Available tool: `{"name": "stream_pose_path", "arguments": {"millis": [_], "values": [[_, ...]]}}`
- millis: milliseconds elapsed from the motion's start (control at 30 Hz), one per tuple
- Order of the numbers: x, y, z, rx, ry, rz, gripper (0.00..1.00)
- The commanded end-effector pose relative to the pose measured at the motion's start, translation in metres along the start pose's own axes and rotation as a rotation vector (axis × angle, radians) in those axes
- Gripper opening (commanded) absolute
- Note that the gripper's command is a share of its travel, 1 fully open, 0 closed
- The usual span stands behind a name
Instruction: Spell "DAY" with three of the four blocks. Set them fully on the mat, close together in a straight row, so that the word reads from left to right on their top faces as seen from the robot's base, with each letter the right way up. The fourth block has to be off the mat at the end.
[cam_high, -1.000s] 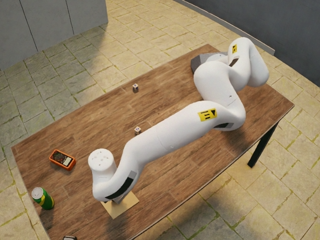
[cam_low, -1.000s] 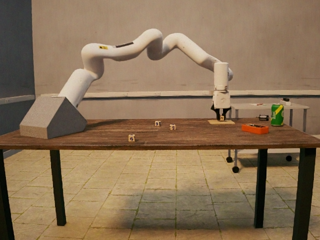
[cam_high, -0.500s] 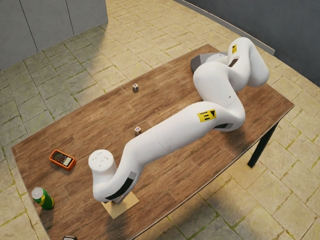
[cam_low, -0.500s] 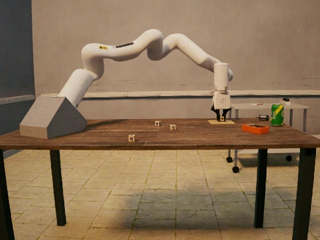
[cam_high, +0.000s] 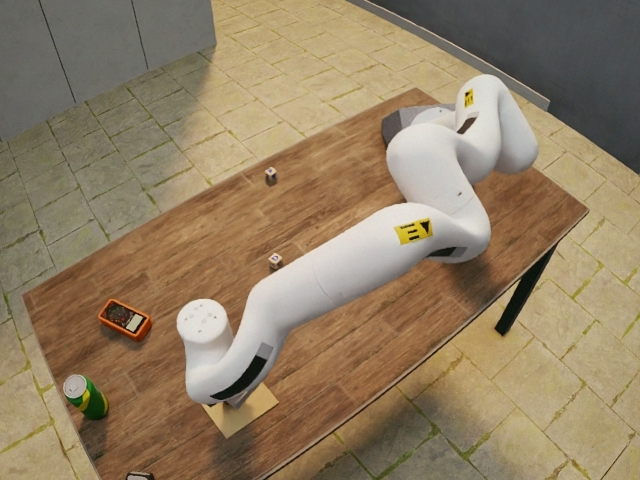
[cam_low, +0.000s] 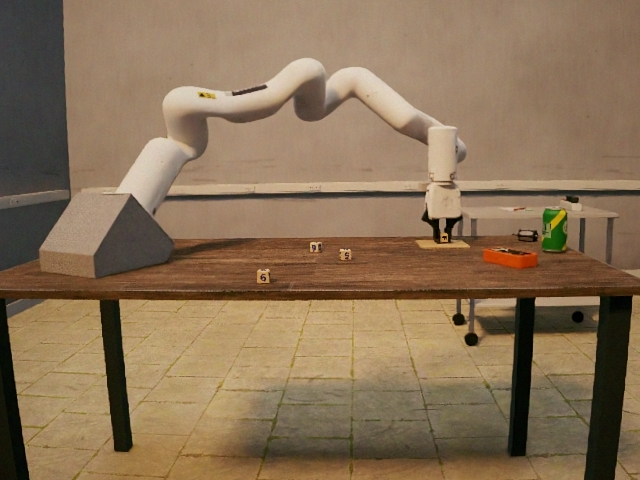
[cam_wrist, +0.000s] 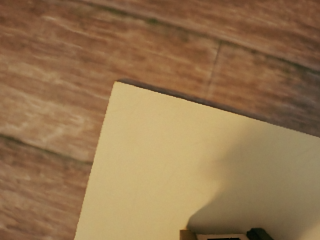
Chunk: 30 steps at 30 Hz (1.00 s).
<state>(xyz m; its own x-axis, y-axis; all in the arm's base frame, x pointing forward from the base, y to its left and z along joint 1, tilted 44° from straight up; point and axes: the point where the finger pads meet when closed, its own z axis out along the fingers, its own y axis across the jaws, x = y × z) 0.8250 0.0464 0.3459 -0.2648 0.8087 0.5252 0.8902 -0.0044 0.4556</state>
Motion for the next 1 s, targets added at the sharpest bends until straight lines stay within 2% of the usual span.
{"name": "stream_pose_path", "arguments": {"millis": [0,967], "values": [[0.0001,0.0009,-0.0012,-0.002,0.000,-0.001,0.23],[0.0001,0.0009,0.0022,-0.002,0.000,-0.001,0.23]]}}
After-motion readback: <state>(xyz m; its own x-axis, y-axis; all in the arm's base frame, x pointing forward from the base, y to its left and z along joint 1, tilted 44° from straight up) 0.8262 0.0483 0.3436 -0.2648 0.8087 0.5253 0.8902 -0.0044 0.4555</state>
